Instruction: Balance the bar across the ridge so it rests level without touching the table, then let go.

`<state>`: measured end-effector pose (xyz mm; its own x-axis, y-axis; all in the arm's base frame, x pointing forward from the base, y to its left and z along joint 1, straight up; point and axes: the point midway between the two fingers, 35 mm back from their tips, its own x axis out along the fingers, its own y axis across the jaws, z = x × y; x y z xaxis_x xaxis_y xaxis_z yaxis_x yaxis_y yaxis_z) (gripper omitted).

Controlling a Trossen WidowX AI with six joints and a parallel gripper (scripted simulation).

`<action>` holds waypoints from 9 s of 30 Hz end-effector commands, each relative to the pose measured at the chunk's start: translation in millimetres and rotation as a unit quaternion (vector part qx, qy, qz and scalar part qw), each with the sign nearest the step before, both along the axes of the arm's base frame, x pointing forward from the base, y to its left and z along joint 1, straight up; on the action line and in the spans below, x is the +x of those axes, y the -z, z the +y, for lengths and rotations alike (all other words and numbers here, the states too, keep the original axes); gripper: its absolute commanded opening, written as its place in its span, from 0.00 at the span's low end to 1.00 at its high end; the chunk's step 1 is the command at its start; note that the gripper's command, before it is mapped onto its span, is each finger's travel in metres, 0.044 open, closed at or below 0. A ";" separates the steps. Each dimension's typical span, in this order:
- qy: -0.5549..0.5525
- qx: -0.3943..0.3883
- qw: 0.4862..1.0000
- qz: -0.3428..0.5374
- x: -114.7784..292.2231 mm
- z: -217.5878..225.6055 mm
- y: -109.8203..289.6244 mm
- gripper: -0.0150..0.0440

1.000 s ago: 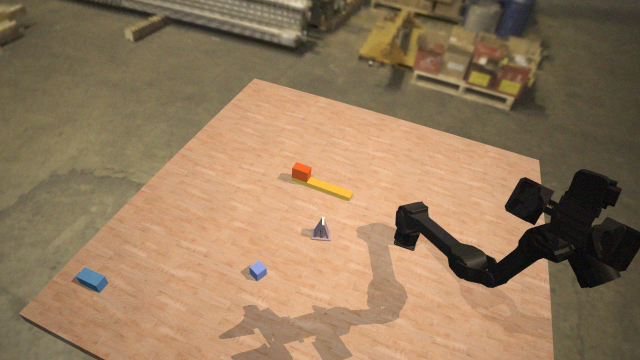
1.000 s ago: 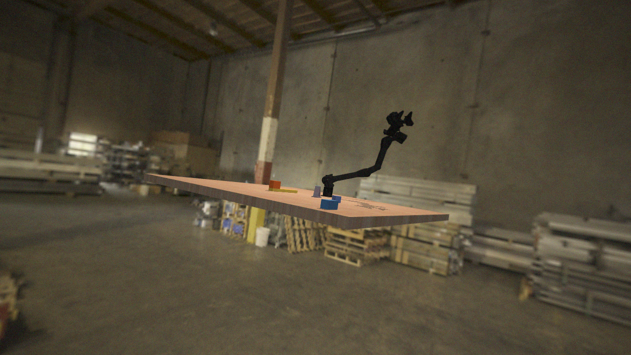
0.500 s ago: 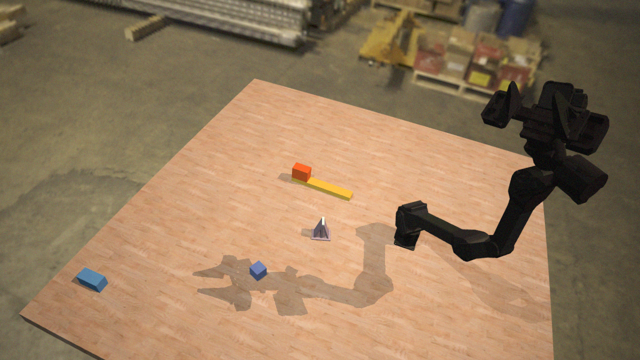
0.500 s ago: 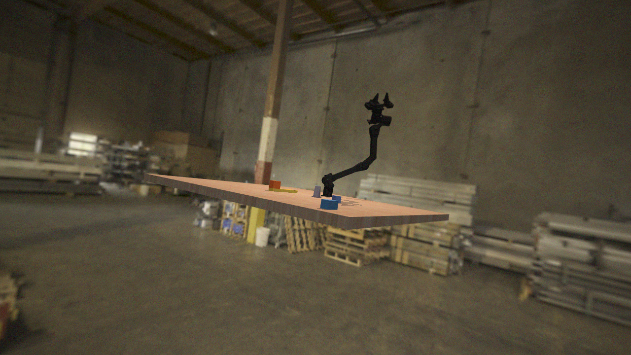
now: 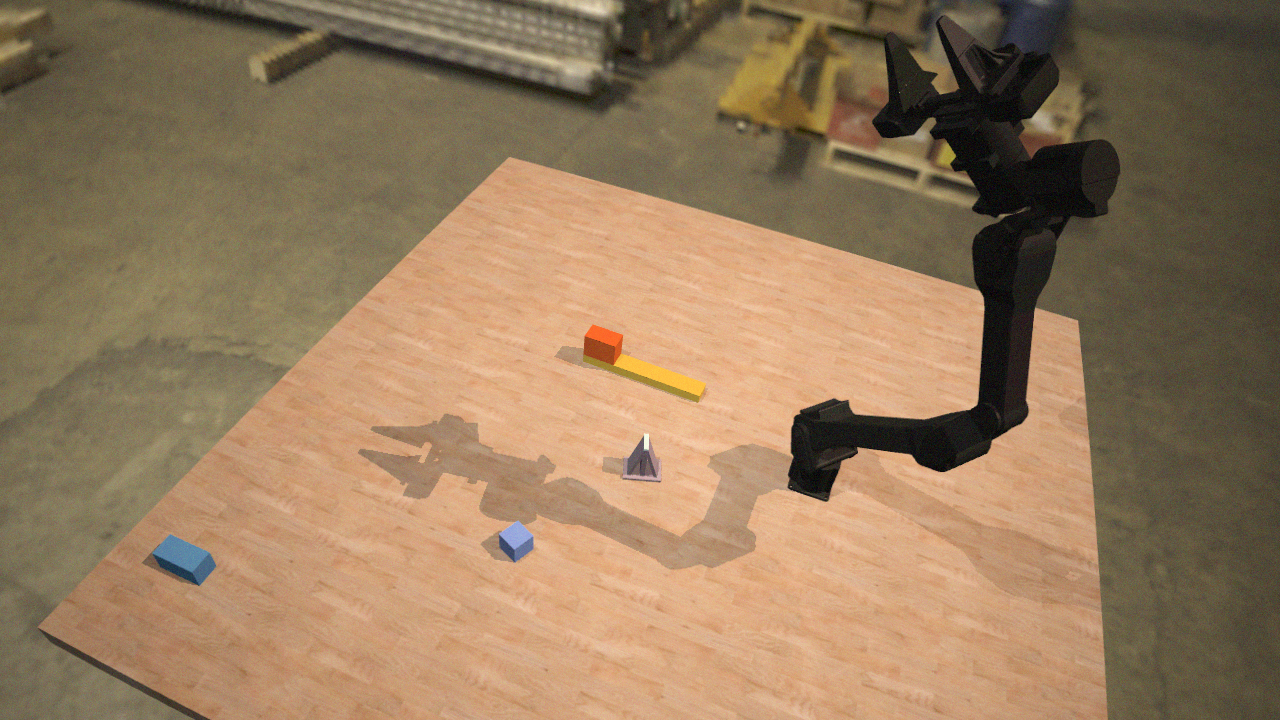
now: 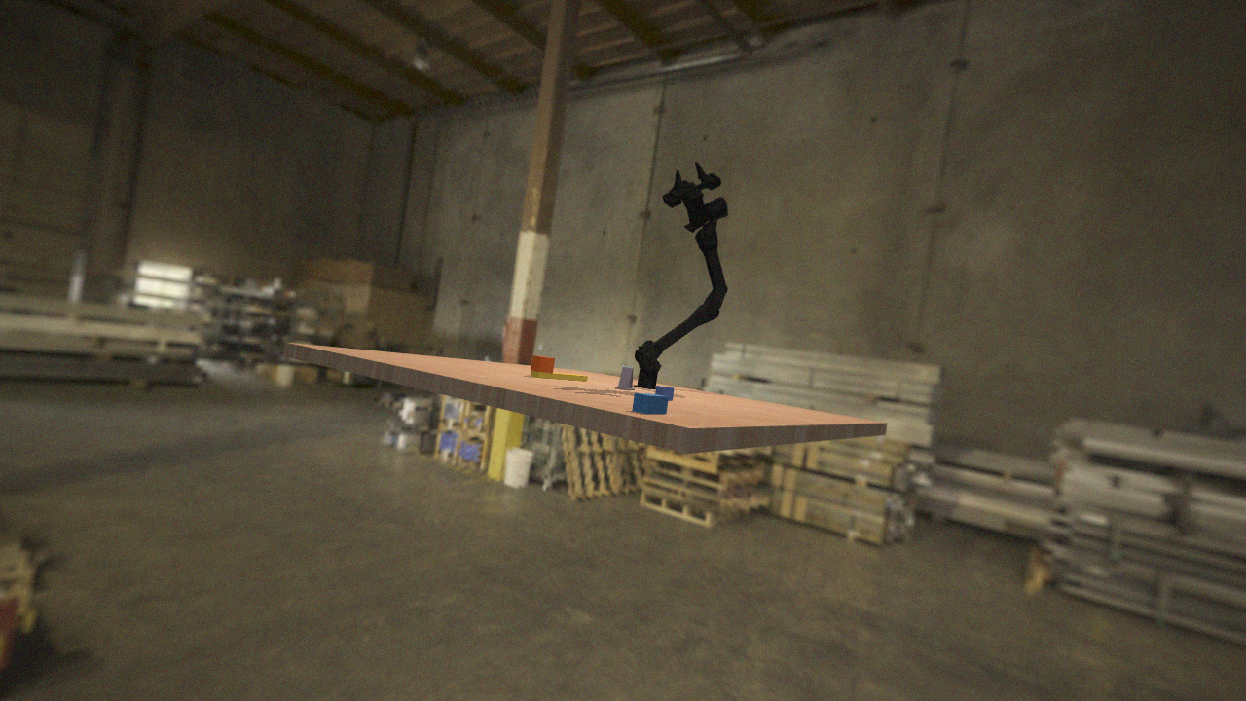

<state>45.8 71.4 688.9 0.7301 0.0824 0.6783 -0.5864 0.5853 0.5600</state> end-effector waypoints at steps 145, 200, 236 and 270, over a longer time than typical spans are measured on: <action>-0.132 -0.417 0.386 0.812 275.7 -174.8 639.6 0.48; -0.135 -0.425 0.384 0.809 272.1 -164.6 524.0 0.25; -0.180 -0.512 0.366 0.756 221.6 -32.5 520.4 0.25; -0.203 -0.556 0.353 0.724 176.4 10.9 547.5 0.25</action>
